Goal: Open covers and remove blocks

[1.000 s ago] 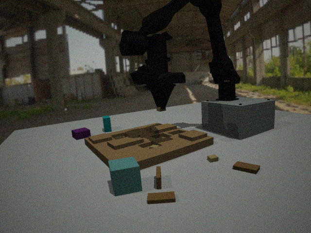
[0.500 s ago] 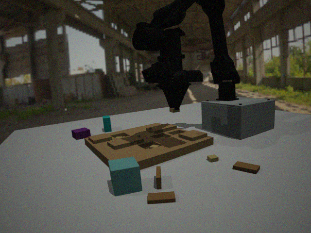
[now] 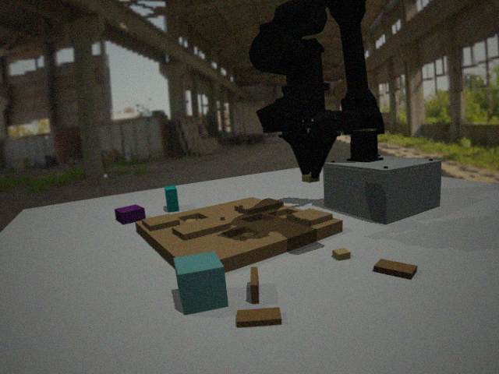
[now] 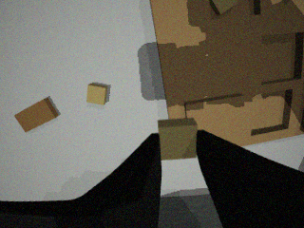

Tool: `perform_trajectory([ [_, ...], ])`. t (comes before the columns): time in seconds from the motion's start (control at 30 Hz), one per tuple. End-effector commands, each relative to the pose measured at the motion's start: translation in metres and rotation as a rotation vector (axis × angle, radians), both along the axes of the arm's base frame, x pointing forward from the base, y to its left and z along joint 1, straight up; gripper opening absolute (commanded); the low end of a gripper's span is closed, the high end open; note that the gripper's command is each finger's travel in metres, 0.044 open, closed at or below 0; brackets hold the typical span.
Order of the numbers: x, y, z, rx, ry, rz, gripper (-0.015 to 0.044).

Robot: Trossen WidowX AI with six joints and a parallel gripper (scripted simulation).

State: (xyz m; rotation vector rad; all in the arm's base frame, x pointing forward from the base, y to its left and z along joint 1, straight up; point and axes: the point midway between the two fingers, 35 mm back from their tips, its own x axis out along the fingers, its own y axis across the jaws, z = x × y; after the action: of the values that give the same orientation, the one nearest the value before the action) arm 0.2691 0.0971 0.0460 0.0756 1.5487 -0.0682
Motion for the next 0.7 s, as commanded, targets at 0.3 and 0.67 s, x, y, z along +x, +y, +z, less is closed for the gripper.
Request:
perform_trajectory([
  [0.3, -0.027, 0.046, -0.001, 0.004, 0.004, -0.005, 0.008],
  [0.67, -0.05, 0.075, -0.001, 0.006, 0.006, -0.005, 0.008],
])
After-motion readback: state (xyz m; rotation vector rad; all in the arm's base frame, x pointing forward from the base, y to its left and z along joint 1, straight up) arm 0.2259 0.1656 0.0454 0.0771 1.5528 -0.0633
